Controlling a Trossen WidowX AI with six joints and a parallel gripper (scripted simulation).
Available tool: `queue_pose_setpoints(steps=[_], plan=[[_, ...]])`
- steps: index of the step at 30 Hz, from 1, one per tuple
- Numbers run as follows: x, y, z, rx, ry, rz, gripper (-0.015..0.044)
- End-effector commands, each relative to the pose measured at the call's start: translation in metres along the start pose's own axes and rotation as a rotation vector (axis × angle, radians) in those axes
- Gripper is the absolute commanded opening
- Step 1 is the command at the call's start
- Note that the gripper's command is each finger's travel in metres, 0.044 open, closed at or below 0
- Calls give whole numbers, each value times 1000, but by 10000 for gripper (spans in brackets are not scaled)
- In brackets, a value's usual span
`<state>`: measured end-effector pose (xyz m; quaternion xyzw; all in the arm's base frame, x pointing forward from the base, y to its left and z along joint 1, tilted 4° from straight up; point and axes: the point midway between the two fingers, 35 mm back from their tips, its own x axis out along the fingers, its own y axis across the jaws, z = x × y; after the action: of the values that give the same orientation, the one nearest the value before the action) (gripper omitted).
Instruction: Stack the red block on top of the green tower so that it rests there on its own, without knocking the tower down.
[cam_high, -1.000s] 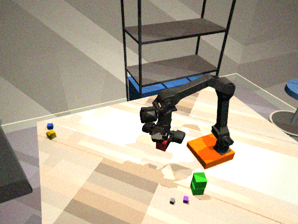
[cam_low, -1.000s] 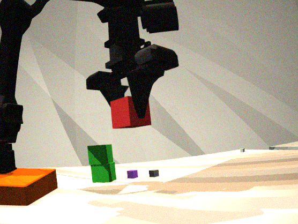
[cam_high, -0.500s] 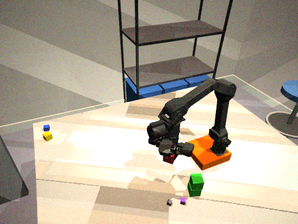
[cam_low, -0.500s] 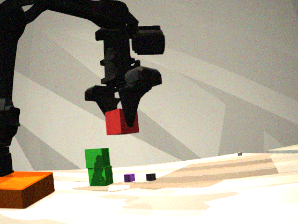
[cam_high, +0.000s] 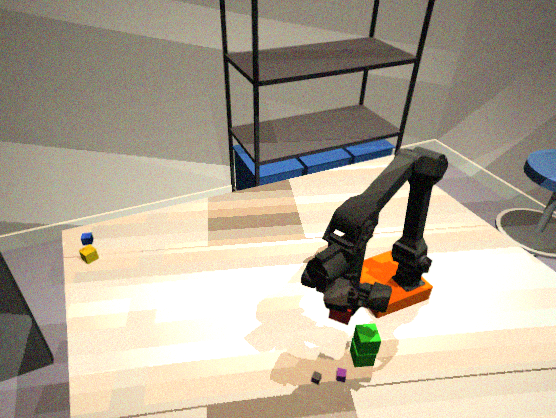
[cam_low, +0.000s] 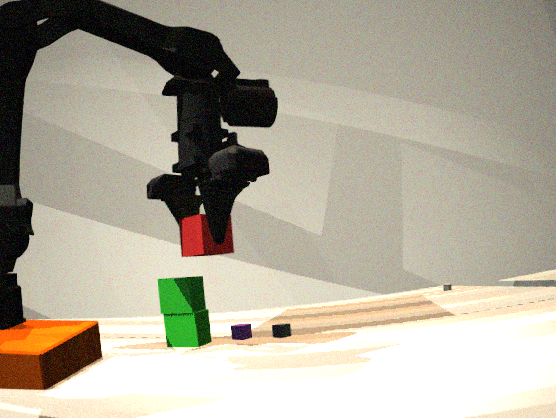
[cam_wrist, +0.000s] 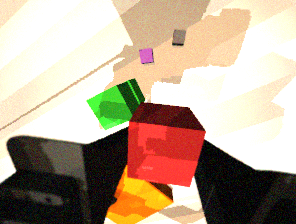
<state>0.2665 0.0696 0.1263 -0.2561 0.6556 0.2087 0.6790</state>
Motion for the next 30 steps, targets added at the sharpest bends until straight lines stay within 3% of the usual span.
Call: queue_pose_setpoints(steps=[1,11,20,30], plan=[[3,20,0,4,10,-1,0],[4,63,2,4,11,-2,0],[-4,66,2,4,11,-2,0],[25,66,1,4,11,-2,0]])
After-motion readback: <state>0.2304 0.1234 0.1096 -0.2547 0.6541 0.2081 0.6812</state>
